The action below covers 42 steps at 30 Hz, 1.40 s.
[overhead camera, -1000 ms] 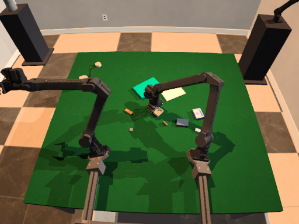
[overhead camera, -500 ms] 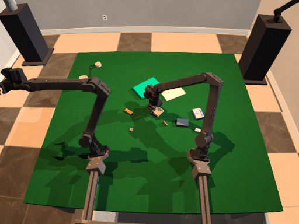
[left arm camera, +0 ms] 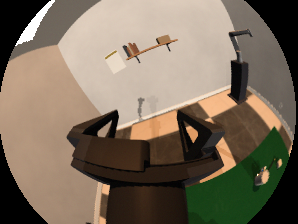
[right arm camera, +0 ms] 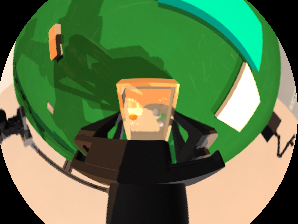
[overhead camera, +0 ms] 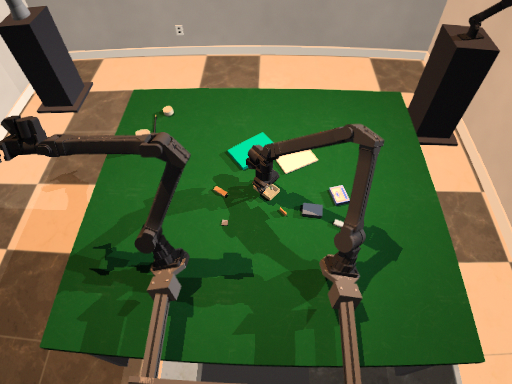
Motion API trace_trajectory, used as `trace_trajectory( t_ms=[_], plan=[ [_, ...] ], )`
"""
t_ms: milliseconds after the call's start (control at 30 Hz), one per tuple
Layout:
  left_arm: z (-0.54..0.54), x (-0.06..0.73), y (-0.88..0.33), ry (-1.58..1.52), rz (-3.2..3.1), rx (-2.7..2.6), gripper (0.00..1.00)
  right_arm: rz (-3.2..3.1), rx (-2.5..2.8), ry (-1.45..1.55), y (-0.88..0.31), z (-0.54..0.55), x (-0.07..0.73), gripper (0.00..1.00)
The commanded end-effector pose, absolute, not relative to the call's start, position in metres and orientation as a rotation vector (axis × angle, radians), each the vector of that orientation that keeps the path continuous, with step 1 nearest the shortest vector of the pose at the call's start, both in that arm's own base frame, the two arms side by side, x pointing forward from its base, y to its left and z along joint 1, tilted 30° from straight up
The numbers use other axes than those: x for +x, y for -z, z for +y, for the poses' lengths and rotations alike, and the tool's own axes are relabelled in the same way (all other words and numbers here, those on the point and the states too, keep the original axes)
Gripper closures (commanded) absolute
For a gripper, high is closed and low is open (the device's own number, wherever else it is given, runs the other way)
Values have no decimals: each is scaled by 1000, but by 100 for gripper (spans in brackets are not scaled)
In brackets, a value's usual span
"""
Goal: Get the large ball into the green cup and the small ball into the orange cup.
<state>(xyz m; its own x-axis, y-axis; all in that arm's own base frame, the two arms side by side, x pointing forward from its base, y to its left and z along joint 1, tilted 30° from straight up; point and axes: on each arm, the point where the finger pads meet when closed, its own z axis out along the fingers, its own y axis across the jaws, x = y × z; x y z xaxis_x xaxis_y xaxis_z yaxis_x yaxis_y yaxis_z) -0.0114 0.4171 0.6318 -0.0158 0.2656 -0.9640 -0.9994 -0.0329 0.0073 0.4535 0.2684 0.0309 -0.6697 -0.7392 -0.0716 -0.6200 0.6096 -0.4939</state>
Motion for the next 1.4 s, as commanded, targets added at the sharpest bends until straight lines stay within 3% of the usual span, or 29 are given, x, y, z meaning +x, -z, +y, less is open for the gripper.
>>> trace_trajectory(
  t_ms=[0,1367],
  plan=[
    [410,-17,-640,-1374,966,-1009,0,2581,-1097,641,-24,259,458,30],
    [410,-17,-640,-1374,966,-1009,0,2556,-1104,624,-48,276,447,30]
  ],
)
